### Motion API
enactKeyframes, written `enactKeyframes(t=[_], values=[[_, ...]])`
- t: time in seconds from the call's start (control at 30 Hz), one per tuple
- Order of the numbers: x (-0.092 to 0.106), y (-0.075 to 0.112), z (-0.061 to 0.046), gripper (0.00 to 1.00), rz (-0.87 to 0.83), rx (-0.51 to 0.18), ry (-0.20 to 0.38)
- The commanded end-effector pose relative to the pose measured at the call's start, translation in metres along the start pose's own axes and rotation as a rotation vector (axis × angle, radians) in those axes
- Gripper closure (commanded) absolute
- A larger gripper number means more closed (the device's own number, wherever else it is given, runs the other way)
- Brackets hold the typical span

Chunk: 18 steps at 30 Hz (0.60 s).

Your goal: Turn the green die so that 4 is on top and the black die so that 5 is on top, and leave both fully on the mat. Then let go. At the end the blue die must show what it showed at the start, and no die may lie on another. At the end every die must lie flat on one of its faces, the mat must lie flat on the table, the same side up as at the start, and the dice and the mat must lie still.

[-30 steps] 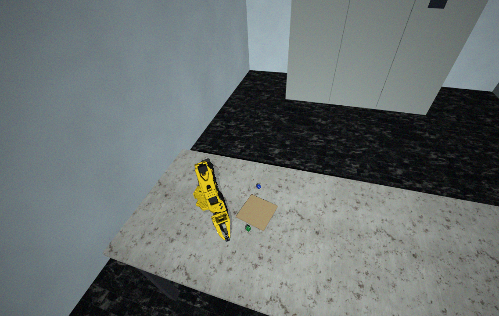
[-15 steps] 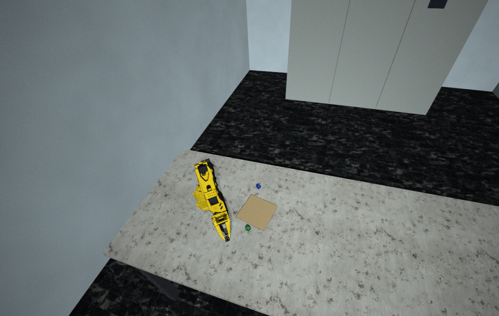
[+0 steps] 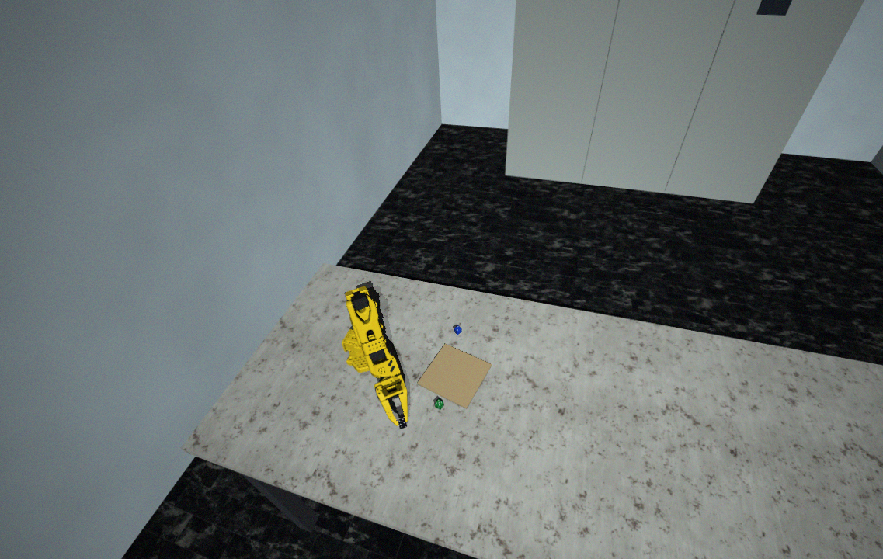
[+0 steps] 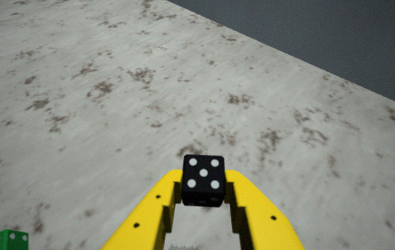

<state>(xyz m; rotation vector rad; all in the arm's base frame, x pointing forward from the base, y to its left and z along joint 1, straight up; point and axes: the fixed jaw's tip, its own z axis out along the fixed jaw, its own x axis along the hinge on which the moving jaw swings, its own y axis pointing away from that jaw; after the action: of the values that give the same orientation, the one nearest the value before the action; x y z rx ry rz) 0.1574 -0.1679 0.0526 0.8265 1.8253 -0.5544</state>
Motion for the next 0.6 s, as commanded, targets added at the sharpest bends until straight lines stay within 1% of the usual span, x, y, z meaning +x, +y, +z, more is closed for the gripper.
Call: enactKeyframes(t=[0.0,0.57], values=[[-0.0031,0.0016,0.0003,1.0,-0.011,-0.006,-0.022],[0.0025,0.0016,0.0025,1.0,-0.011,-0.006,-0.022]])
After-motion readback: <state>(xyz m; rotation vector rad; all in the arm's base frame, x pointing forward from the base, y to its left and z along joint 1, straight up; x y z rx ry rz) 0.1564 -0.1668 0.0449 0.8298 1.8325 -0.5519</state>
